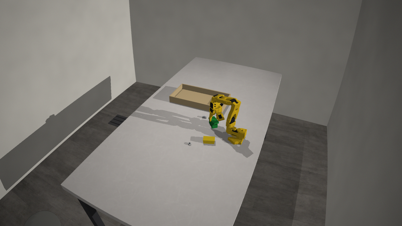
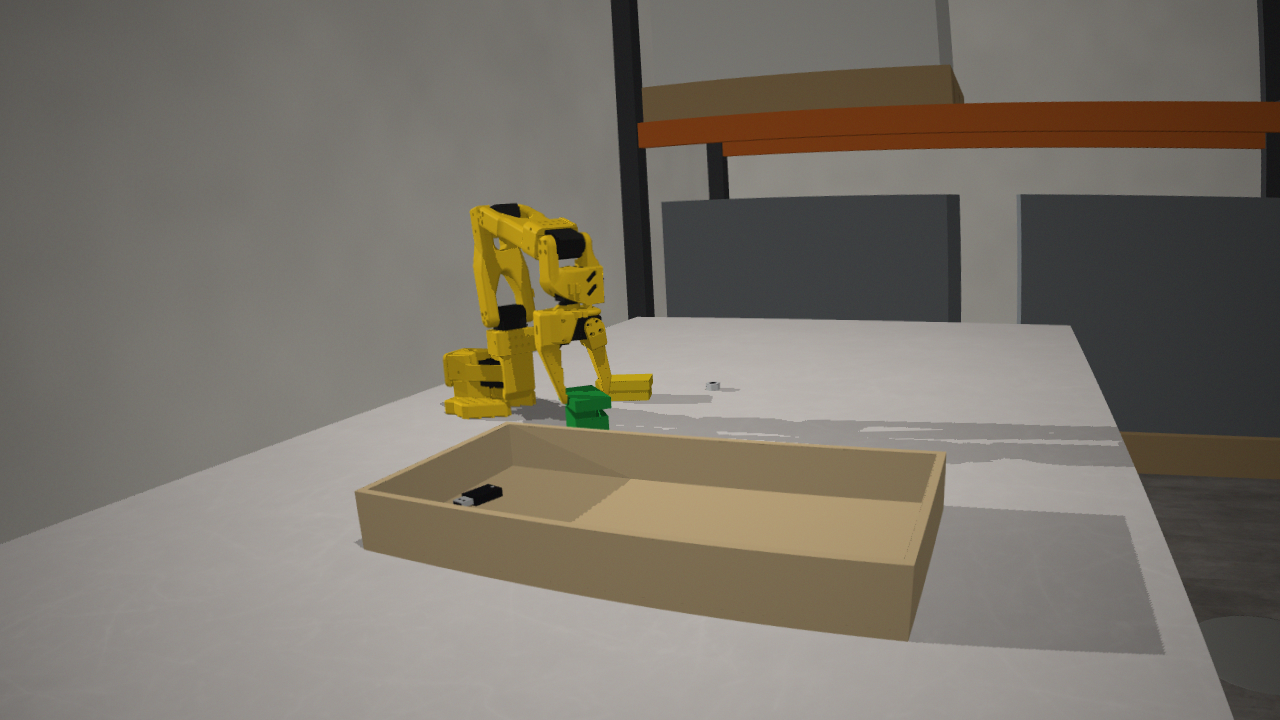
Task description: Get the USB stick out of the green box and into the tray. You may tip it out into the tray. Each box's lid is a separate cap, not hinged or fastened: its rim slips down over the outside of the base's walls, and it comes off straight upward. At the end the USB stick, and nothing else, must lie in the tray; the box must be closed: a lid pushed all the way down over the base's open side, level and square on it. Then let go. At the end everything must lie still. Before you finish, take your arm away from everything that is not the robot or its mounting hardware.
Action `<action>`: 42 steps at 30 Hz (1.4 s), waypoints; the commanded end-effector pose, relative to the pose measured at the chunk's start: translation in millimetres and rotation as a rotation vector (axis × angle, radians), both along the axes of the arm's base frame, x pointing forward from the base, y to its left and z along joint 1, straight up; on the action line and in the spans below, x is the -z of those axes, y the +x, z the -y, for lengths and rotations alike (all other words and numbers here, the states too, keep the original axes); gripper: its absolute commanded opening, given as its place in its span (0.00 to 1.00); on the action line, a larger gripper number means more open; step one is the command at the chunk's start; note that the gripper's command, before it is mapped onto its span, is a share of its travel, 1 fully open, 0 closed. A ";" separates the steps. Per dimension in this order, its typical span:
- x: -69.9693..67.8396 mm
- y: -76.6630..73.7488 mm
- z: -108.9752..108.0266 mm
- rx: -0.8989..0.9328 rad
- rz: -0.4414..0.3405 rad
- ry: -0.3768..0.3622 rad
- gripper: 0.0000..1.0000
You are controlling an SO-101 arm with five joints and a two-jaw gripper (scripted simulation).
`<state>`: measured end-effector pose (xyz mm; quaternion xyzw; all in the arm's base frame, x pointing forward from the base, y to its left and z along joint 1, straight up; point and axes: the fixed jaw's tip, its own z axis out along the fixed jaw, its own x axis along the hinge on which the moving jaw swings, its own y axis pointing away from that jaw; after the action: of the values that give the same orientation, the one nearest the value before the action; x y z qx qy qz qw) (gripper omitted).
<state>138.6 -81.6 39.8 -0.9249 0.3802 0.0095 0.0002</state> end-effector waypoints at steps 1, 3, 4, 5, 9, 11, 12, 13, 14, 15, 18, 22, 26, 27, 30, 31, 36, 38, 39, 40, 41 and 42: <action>-0.3 2.4 0.9 0.007 0.017 -0.008 0.21; 0.7 2.0 1.4 0.007 0.017 -0.008 0.21; 1.2 1.9 1.6 0.007 0.017 -0.008 0.21; 1.6 1.7 1.8 0.007 0.017 -0.008 0.21; 2.5 1.4 2.2 0.007 0.017 -0.008 0.21; 2.5 1.4 2.2 0.007 0.017 -0.008 0.21; 2.5 1.4 2.2 0.007 0.017 -0.008 0.21; 2.5 1.4 2.2 0.007 0.017 -0.008 0.21; 2.5 1.4 2.2 0.007 0.017 -0.008 0.21; 2.5 1.4 2.2 0.007 0.017 -0.008 0.21; 2.5 1.4 2.2 0.007 0.017 -0.008 0.21; 2.5 1.4 2.2 0.007 0.017 -0.008 0.21; 2.5 1.4 2.2 0.007 0.017 -0.008 0.21; 2.5 1.4 2.2 0.007 0.017 -0.008 0.21; 2.5 1.4 2.2 0.007 0.017 -0.008 0.21; 2.5 1.4 2.2 0.007 0.017 -0.008 0.21; 2.5 1.4 2.1 0.015 0.017 -0.008 0.21; 2.5 1.4 2.0 0.023 0.017 -0.008 0.21; 2.5 1.4 1.9 0.028 0.017 -0.008 0.21; 2.5 1.4 1.9 0.033 0.017 -0.008 0.21; 2.5 1.4 1.8 0.038 0.017 -0.008 0.21; 2.5 1.4 1.7 0.044 0.017 -0.008 0.21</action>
<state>138.5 -81.6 36.2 -0.9224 0.3860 0.0089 0.0001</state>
